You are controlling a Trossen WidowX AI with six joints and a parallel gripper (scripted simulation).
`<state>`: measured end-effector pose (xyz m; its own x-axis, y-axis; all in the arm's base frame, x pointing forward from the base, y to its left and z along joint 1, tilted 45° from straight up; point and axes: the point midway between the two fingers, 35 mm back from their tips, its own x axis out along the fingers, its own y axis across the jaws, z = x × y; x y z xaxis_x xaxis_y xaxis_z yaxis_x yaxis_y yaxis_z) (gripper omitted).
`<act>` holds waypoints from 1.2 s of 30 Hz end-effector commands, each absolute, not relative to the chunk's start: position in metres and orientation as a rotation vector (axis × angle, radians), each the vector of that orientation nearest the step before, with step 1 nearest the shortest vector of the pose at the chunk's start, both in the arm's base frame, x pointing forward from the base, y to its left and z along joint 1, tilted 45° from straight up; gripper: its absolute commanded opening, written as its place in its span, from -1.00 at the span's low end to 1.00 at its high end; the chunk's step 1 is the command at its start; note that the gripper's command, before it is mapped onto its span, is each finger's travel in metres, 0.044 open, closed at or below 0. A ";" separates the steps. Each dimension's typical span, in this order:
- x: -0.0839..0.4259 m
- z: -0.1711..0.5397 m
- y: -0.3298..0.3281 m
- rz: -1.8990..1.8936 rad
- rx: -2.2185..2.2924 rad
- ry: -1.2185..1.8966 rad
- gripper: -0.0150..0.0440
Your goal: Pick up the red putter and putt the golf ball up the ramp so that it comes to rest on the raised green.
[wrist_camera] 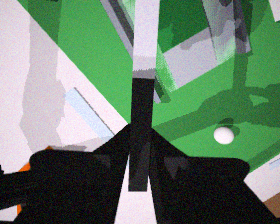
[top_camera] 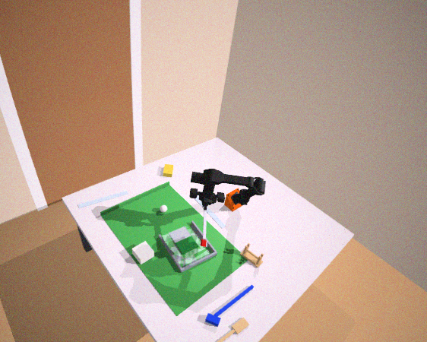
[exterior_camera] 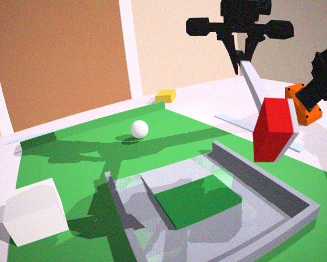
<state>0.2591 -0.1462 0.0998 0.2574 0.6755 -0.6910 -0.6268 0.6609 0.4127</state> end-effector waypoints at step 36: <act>0.155 -0.051 -0.285 0.400 0.765 1.409 -0.49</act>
